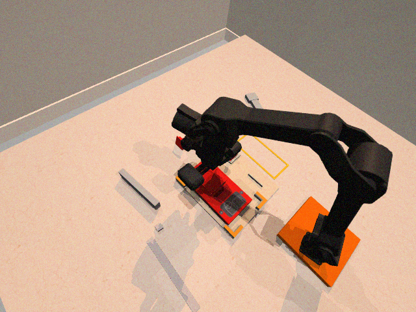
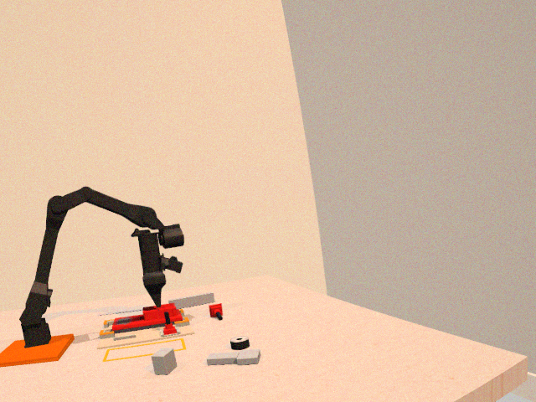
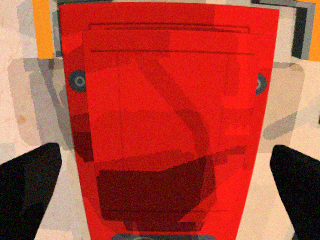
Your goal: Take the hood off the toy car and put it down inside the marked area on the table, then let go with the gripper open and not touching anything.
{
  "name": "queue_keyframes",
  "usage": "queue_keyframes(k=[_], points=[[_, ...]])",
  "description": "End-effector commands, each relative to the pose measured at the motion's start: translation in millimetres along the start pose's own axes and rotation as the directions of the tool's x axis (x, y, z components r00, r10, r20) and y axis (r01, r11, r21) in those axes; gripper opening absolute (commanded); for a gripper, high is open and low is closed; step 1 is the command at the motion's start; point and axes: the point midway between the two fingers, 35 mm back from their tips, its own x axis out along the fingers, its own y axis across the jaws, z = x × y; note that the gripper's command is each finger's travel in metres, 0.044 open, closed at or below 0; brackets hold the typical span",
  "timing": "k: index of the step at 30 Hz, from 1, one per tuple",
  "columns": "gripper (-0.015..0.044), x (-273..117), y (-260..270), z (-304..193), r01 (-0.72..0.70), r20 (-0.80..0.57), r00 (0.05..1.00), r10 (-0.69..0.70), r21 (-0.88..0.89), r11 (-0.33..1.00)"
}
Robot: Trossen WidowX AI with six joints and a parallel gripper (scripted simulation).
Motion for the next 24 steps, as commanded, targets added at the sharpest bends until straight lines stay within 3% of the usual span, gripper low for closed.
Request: queue_keyframes(k=[1, 24], points=[[0.044, 5, -1, 0, 0.005, -0.001, 1.0, -0.005, -0.001, 1.0], [0.044, 15, -1, 0, 0.005, -0.001, 1.0, -0.005, -0.001, 1.0]])
